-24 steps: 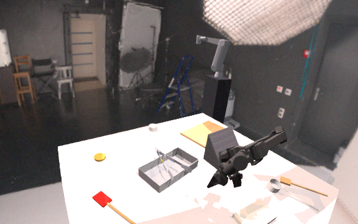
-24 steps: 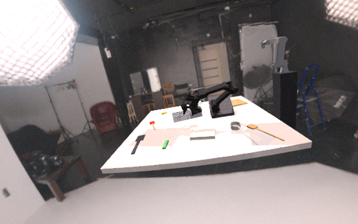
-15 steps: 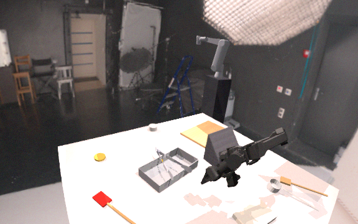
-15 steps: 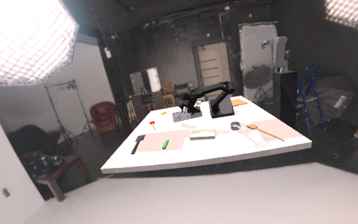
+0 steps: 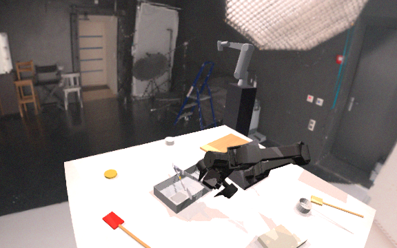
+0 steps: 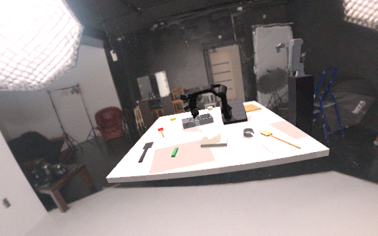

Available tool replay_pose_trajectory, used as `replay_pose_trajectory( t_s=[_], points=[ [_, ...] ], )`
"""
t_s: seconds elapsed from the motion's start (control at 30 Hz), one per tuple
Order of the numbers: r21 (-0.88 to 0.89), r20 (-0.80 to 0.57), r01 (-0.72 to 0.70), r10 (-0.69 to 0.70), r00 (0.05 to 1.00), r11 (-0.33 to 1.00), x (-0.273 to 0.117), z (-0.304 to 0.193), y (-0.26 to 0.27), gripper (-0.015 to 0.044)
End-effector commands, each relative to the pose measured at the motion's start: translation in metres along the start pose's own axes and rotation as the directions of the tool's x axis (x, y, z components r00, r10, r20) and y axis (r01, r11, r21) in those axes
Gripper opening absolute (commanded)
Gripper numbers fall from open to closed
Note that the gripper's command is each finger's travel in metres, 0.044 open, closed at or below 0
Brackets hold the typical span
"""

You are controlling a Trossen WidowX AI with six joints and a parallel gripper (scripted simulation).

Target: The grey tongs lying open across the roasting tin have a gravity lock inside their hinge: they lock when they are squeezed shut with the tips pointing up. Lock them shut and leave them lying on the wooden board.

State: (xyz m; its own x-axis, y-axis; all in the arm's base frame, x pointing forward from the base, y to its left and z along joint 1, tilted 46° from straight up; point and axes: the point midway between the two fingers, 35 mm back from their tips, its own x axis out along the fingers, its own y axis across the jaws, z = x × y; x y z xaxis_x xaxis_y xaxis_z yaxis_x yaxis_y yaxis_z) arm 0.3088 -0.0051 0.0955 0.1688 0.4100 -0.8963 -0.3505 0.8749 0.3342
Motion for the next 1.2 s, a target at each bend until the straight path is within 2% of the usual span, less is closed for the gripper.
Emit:
replay_pose_trajectory(
  t_s=[0.0,0.1,0.23,0.33,0.47,1.17],
  points=[
    [0.580,-0.081,-0.050,0.119,0.989,0.813,0.018,-0.008,-0.054,0.0440],
    [0.807,-0.104,-0.028,0.190,0.976,0.589,0.028,-0.016,-0.081,0.0440],
    [0.952,-0.113,0.028,0.266,0.957,0.304,0.041,-0.029,-0.109,0.0440],
    [0.994,-0.107,0.090,0.326,0.939,0.067,0.050,-0.040,-0.129,0.0440],
    [0.958,-0.087,0.187,0.399,0.913,-0.218,0.063,-0.057,-0.151,0.0440],
    [0.953,-0.086,0.193,0.403,0.911,-0.234,0.066,-0.053,-0.152,0.0440]
  ],
)
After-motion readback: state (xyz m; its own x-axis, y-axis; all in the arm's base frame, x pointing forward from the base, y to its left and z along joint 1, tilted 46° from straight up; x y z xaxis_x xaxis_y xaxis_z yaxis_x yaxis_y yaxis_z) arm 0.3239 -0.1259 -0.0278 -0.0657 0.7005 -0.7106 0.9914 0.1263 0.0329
